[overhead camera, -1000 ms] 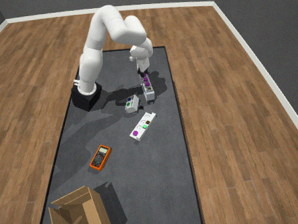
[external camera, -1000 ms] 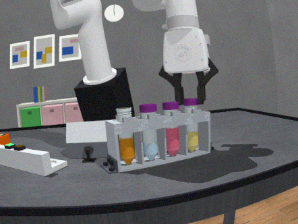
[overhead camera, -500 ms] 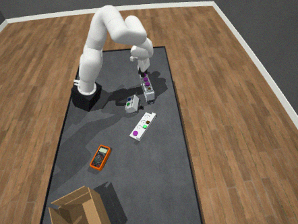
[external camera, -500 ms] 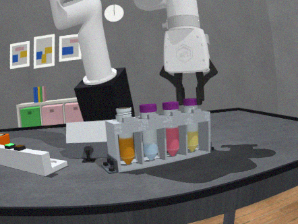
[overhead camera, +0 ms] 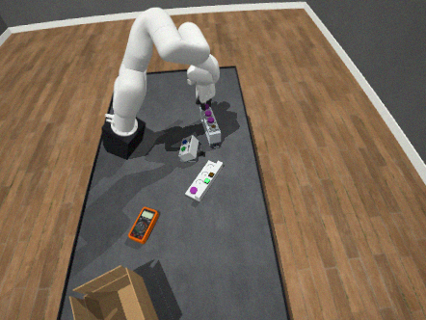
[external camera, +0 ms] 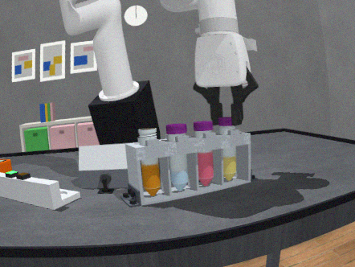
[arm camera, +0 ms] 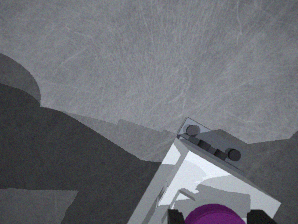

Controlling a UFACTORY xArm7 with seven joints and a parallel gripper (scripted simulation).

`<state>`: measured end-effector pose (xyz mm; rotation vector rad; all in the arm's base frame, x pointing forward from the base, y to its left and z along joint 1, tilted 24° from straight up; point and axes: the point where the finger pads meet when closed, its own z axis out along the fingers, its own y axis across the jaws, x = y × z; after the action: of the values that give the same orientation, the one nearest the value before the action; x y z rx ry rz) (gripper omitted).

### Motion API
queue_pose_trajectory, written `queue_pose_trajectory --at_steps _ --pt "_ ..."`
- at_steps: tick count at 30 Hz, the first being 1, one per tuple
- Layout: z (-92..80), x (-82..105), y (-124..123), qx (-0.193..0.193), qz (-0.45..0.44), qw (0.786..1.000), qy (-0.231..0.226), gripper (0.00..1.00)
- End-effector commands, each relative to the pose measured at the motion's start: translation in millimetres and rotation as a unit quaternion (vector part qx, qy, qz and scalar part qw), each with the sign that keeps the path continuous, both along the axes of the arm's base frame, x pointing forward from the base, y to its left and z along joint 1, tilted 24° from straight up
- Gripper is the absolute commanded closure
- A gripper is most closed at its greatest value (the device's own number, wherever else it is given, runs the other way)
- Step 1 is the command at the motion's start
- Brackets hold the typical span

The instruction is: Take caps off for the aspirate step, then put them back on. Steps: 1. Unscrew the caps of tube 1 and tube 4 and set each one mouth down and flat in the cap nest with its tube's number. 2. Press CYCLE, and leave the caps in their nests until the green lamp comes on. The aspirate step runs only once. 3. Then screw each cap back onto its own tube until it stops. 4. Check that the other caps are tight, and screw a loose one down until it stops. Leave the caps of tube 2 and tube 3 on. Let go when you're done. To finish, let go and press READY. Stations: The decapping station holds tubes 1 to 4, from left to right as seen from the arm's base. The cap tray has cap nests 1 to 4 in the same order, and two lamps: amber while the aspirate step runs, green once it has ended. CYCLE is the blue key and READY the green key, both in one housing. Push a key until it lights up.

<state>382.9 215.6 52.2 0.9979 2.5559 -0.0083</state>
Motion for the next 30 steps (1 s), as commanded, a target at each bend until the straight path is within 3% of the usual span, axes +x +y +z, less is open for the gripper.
queue_pose_trajectory --at_steps 1,6,14,21,23,27,30 --pt "1.1 0.5 1.9 0.05 -0.126 0.99 -0.031 1.0" --pt "1.0 0.5 1.8 0.074 -0.184 0.979 -0.04 1.0" --pt "1.1 0.5 1.9 0.142 -0.352 0.923 -0.066 1.0" --pt "0.7 0.7 1.8 0.19 -0.472 0.857 -0.084 1.0" --pt "0.7 0.7 1.8 0.19 -0.472 0.857 -0.084 1.0" --pt "1.0 0.6 1.9 0.22 -0.547 0.802 -0.097 1.0" --pt "1.1 0.5 1.9 0.22 -0.547 0.802 -0.097 1.0"
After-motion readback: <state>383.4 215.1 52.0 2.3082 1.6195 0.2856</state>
